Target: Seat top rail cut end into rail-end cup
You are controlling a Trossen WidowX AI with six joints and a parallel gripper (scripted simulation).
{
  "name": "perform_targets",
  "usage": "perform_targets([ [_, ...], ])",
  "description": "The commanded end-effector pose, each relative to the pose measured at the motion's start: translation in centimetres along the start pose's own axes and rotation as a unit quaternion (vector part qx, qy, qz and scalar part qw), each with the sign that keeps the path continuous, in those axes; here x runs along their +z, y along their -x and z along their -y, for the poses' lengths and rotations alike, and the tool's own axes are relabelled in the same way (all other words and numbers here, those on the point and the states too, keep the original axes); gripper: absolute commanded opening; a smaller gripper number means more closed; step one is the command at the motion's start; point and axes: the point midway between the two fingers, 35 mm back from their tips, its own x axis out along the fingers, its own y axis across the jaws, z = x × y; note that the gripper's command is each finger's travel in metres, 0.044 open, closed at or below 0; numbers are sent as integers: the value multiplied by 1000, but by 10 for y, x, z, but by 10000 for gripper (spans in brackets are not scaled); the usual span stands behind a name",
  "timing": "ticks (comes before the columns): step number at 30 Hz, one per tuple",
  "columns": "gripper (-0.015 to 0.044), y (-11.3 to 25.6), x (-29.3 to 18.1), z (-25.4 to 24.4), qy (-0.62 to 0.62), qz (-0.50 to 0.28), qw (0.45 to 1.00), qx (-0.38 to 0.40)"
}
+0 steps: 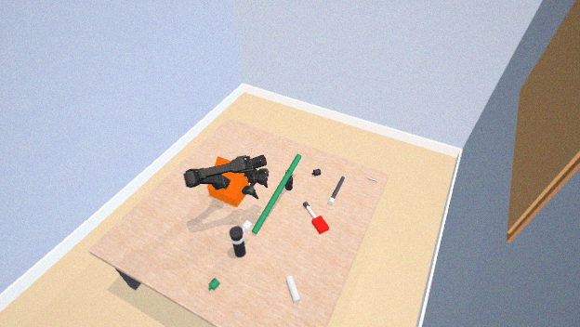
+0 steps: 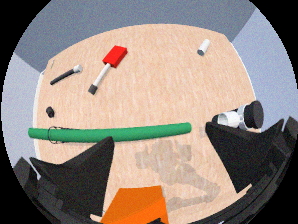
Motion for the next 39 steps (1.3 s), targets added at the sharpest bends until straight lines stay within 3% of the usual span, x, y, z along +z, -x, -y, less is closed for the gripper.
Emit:
perform_targets([
  [1,440,10,3,-5,-69,11,997,-13],
  [9,440,8,3,-6,-77,8,997,-13],
  [14,440,-14,-1,-11,-226,-42,973,-20],
  [20,440,-58,-14,-21,-490,-129,859,-71],
  [27,440,-97,-32,-28,-701,-182,671,-160],
  [39,440,-98,-33,-28,-706,-183,665,-162],
])
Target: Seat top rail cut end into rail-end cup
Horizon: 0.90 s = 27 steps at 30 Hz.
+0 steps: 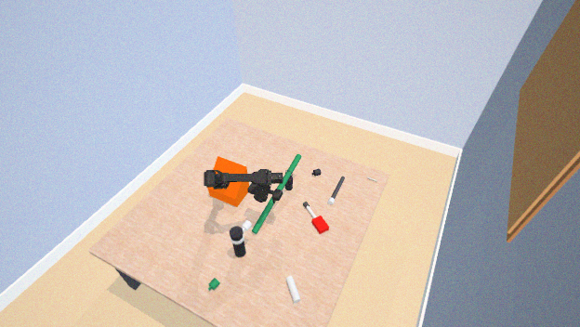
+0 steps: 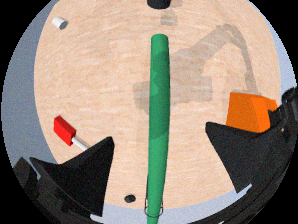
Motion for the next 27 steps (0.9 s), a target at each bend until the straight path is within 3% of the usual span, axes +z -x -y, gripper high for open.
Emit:
perform_targets([
  [1,440,-12,-3,1,-78,-10,996,-29],
  [9,440,-12,-3,1,-78,-10,996,-29],
  [15,440,-47,-3,3,-78,-10,996,-29],
  [27,440,-62,-3,4,-78,-9,996,-29],
])
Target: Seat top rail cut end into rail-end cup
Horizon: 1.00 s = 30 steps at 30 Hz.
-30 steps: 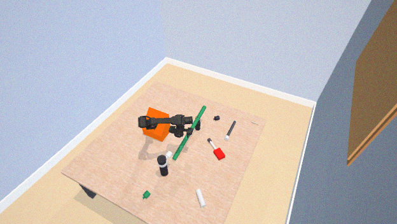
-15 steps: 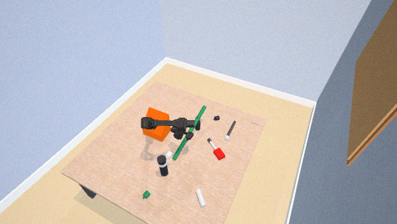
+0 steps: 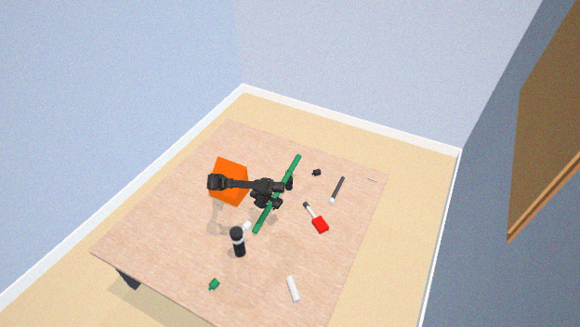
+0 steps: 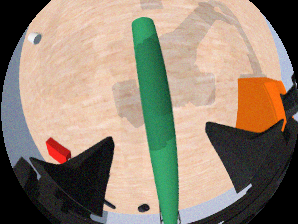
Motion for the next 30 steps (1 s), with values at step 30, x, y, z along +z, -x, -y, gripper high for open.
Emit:
perform_targets([
  [30,440,-51,1,0,3,4,1000,0],
])
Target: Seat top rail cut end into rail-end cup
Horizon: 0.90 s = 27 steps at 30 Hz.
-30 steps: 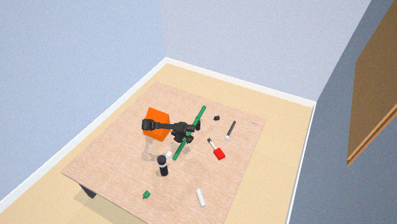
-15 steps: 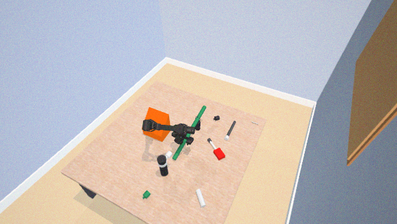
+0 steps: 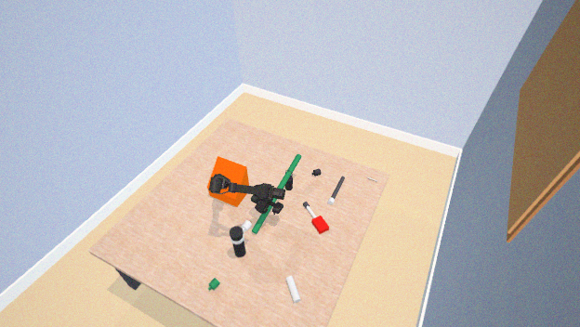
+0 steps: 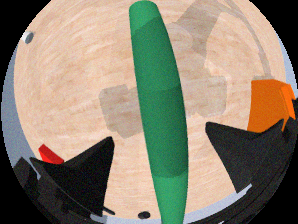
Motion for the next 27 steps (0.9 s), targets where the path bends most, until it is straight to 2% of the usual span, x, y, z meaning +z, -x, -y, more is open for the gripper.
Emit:
perform_targets([
  [1,440,-9,1,1,3,4,1000,-1],
  [12,440,-22,2,3,3,5,1000,-1],
  [24,125,-22,2,3,3,5,1000,-1],
  [27,105,-22,2,3,3,5,1000,-1],
])
